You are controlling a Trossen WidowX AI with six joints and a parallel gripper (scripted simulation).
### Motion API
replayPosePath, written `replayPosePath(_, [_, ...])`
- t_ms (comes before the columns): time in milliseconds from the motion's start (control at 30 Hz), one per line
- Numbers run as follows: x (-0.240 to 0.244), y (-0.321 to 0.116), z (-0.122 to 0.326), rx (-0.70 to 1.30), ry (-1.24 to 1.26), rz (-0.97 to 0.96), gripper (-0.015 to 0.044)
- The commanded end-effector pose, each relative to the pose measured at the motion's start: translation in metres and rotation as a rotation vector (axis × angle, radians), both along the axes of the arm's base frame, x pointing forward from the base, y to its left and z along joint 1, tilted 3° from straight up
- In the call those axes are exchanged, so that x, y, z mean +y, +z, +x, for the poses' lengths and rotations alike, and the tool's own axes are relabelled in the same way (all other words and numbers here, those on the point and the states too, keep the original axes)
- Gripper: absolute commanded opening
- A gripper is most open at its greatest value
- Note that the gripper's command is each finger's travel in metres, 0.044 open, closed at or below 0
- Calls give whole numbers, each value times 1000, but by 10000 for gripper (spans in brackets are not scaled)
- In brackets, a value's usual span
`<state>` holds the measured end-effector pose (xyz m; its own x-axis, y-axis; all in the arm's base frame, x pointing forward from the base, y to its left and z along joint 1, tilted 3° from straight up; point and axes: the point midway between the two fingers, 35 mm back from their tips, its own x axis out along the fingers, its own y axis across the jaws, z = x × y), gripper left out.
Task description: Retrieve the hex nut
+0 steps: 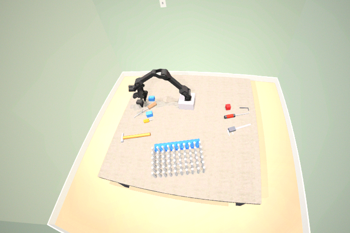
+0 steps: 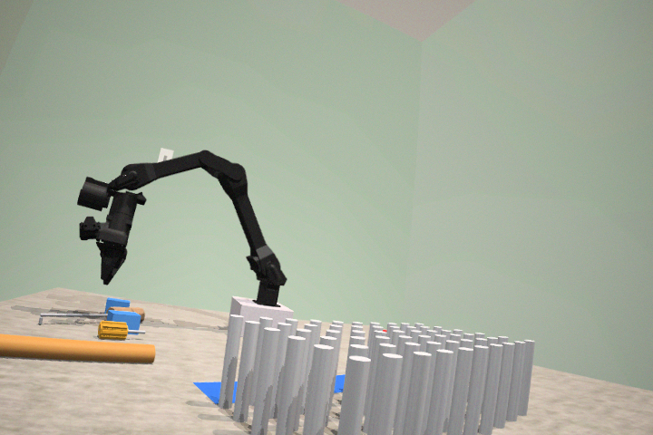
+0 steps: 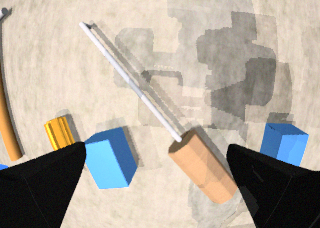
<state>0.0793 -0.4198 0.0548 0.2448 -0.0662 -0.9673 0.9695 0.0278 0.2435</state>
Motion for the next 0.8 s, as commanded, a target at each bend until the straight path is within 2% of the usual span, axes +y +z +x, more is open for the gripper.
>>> replayPosePath(0, [18, -8, -14, -59, -667, 52, 440])
replayPosePath(167, [31, -10, -24, -164, -1142, 76, 440])
replayPosePath(767, [68, -16, -44, -587, -2163, 233, 440])
